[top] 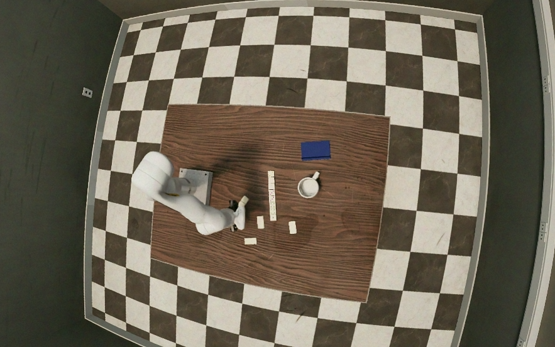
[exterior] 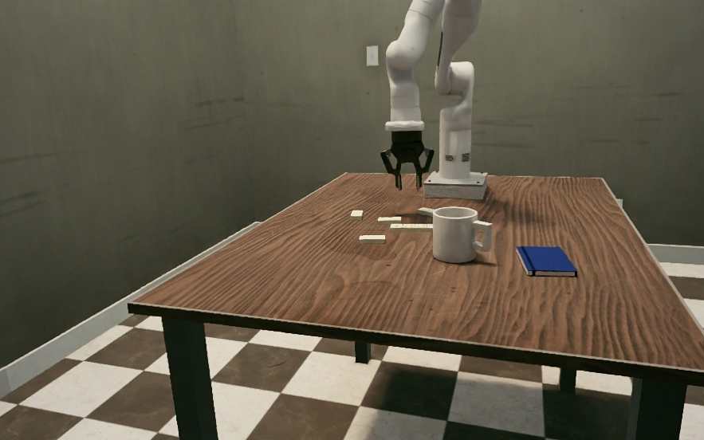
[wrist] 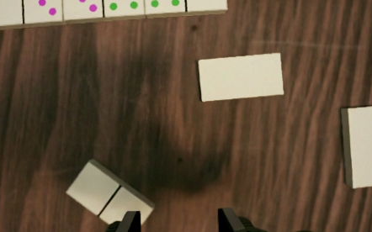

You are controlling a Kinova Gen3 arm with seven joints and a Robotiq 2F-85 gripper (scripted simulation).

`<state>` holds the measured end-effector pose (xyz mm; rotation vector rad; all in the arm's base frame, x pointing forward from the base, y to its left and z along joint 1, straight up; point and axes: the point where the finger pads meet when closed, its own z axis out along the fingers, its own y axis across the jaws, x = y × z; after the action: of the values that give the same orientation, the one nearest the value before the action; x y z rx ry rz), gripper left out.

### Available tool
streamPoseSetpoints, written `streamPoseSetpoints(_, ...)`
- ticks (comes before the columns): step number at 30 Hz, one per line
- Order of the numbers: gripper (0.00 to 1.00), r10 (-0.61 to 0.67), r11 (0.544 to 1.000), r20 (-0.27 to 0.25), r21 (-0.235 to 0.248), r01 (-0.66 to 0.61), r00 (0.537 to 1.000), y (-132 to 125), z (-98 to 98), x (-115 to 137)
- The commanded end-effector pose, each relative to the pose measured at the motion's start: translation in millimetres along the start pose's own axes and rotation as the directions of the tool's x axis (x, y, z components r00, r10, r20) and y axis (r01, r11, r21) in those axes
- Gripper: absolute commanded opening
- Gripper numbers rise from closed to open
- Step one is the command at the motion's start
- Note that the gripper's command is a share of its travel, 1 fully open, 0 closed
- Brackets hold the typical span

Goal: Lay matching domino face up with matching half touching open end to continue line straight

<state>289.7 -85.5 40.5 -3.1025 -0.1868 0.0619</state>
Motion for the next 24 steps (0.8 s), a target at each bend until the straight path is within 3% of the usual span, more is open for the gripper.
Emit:
streamPoseSetpoints(1, 0.50, 0.161, 0.987, 0.017, -0.003, -0.161, 0.987, 5.6, -0.7, 5.5)
streamPoseSetpoints(3, 0.50, 0.161, 0.987, 0.017, -0.003, -0.161, 0.987, 5.6, -0.7, 5.5)
streamPoseSetpoints(9, 0.50, 0.419, 0.908, 0.015, -0.006, -0.419, 0.908, 15.9, -2.7, 16.2)
streamPoseSetpoints(18, 0.50, 0.728, 0.686, 0.001, -0.006, -0.728, 0.686, 31.1, -8.4, 34.8)
streamPoseSetpoints(20, 0.50, 0.728, 0.686, 0.001, -0.006, -0.728, 0.686, 31.1, -8.4, 34.8)
streamPoseSetpoints(24, 0.50, 0.822, 0.570, -0.008, -0.002, -0.822, 0.570, 37.1, -11.7, 43.3)
